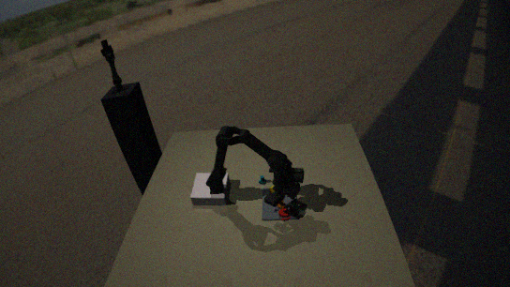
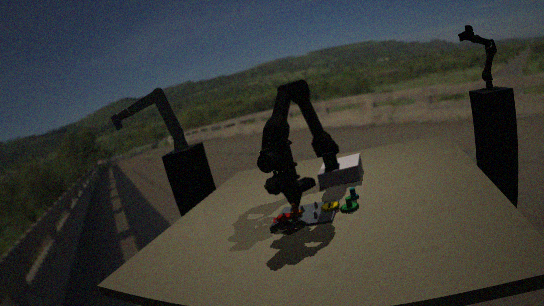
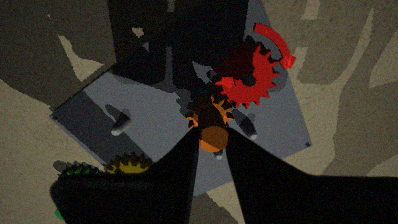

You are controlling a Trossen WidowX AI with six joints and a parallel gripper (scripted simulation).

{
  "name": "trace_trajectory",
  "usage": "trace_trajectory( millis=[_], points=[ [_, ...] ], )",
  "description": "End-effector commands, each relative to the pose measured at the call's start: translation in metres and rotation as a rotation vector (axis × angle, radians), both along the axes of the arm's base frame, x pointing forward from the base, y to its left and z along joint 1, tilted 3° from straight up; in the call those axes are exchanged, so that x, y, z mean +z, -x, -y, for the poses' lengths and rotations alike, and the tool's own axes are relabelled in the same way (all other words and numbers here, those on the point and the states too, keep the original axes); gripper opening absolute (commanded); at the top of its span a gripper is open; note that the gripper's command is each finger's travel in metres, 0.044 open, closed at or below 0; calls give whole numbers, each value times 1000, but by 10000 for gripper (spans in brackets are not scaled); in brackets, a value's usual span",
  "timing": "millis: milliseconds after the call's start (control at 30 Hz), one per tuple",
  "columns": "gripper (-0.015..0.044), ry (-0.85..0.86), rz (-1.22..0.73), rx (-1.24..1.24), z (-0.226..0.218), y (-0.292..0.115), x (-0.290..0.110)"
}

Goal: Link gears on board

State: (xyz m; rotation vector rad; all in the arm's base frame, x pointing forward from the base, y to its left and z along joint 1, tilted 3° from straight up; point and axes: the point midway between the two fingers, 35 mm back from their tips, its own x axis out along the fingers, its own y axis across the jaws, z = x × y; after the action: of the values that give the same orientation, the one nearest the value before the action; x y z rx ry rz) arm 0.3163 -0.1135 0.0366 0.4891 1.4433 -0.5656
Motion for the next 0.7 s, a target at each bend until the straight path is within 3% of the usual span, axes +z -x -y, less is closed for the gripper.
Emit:
trace_trajectory(
  millis=[0, 367, 533, 667],
  points=[
    [0, 3, -4, 93, 0, 0, -1],
    [0, 15, -22, 375, 1, 0, -4],
    [0, 14, -21, 360, 1, 0, -5],
    [105, 12, -19, 324, 1, 0, -4]
  ],
)
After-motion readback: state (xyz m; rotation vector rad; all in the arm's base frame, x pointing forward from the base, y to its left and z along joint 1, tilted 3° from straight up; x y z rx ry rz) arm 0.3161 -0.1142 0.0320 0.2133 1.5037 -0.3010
